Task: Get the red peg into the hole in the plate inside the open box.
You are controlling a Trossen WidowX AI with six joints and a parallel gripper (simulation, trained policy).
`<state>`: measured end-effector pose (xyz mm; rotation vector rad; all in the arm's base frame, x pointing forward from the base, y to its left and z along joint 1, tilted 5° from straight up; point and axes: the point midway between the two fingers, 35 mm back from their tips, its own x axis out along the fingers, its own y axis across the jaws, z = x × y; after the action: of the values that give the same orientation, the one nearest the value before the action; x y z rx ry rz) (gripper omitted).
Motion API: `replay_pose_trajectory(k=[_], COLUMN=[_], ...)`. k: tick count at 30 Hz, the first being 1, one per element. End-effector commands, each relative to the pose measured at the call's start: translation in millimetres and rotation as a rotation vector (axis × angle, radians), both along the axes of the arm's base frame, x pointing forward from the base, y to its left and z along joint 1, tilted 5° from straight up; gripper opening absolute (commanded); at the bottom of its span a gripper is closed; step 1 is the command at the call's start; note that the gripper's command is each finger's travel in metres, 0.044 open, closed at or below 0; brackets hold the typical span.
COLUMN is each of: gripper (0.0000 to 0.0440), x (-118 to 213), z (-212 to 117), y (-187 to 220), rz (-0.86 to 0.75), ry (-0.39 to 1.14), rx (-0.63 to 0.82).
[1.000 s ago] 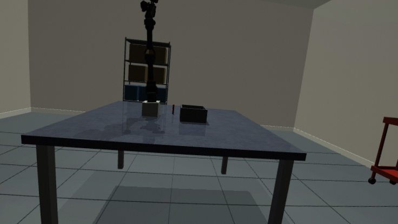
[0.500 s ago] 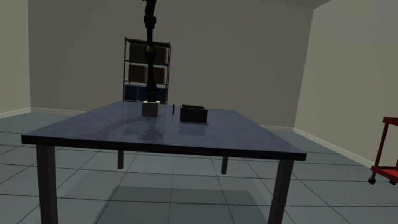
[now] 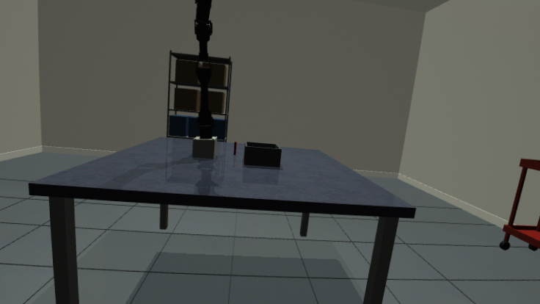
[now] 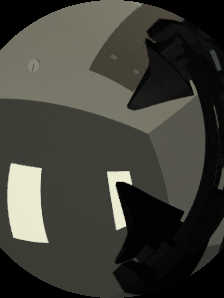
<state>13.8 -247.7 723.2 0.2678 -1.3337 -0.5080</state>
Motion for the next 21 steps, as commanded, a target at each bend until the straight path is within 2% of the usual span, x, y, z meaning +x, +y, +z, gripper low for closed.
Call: replay_pose_trajectory(k=[1, 12, 21], gripper=[0.044, 0.044, 0.044], x=[-7.0, -24.5, -22.0], z=[-22.4, -116.8, -208.4], y=[-38.6, -151.0, -215.7], rz=[-0.056, -0.199, -0.259], ry=[0.011, 0.1, 0.213], rx=[0.102, 0.447, 0.736])
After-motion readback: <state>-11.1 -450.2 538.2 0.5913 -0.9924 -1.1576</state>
